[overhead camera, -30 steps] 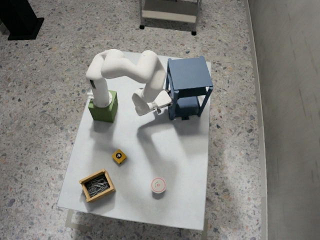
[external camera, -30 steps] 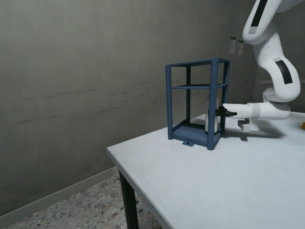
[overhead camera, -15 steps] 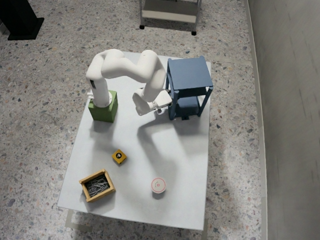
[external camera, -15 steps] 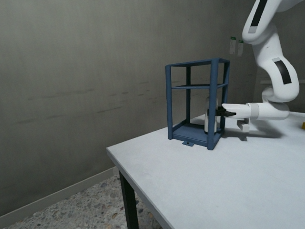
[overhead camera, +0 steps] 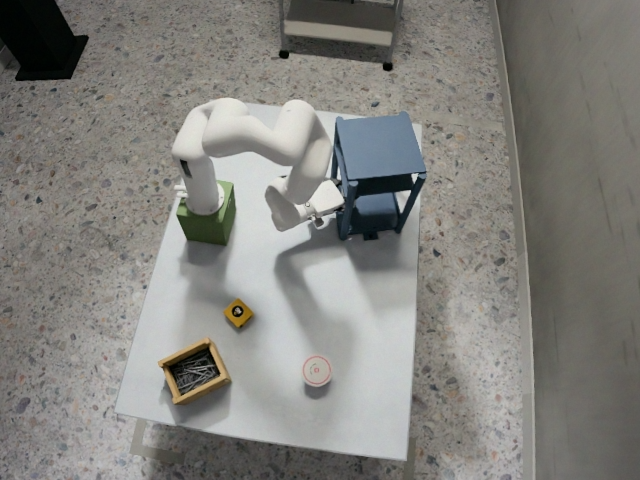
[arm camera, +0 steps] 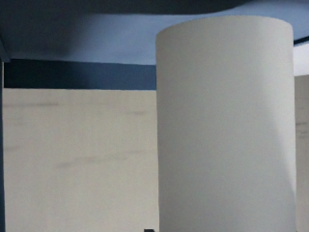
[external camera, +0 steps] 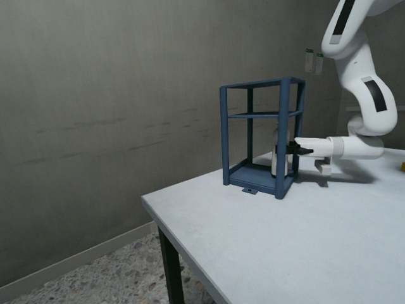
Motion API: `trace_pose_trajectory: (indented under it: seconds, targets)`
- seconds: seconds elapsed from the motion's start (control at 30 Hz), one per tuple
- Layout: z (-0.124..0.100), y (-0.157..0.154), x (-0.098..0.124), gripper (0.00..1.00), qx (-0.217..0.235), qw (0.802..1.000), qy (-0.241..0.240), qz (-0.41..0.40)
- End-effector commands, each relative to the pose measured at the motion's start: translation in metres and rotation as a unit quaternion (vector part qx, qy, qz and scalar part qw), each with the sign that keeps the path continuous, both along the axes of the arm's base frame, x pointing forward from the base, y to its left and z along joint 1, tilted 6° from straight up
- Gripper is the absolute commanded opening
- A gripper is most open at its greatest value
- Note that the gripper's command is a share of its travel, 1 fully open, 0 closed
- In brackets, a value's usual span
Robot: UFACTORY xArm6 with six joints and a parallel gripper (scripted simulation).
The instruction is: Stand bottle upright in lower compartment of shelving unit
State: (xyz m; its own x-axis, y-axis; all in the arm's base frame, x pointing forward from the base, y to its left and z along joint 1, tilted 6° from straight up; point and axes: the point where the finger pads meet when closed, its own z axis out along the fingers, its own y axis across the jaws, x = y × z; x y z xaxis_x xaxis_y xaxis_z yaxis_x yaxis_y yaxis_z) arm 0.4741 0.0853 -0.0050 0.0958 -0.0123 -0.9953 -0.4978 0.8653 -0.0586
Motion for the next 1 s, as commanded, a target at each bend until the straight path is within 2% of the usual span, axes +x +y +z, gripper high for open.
trace_pose_trajectory:
  seconds: [0.0, 0.4, 0.73, 0.97]
  targets:
    - [0.001, 0.000, 0.001, 0.00, 0.000, 1.000, -0.001, 0.000]
    - [0.000, 0.000, 0.001, 0.00, 0.000, 1.000, -0.001, 0.000]
    - [-0.015, 0.000, 0.002, 0.00, 0.000, 1.000, -0.001, 0.000]
    - [-0.017, 0.000, 0.003, 0.00, 0.000, 1.000, -0.001, 0.000]
